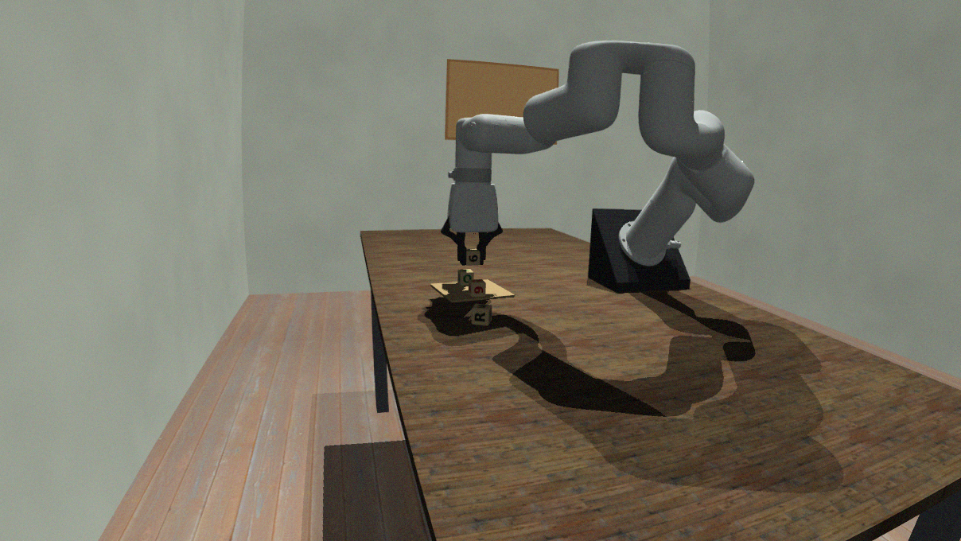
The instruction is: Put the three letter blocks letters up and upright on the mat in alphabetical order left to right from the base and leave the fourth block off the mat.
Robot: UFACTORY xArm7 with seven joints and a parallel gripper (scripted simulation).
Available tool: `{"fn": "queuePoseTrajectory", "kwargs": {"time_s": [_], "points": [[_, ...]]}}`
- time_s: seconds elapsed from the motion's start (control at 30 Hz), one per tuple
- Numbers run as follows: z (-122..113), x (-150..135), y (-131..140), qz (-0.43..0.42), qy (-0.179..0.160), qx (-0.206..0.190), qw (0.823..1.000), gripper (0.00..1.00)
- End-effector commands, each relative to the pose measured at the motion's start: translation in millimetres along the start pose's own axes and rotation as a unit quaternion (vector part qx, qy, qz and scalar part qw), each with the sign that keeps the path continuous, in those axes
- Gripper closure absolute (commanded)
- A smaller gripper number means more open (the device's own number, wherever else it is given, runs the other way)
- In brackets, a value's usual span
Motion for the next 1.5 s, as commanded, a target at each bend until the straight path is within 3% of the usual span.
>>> {"fn": "queuePoseTrajectory", "kwargs": {"time_s": [0.0,0.2,0.47,1.47], "points": [[12,-1,-1,0.0,-0.003,0.001,1.0,0.73],[37,-2,-1,0.0,-0.003,0.001,1.0,0.73],[48,-2,-1,0.0,-0.003,0.001,1.0,0.73],[49,-2,-1,0.0,-0.003,0.001,1.0,0.73]]}}
Point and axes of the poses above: the point where the finger pads meet when closed, its own z axis out along the fingers, its own x axis across the jaws, y = z × x, the point moved 3 cm from there along -z, back along the fingers, and after that the axes turned 1 degree about -z, right-handed, at the moved point
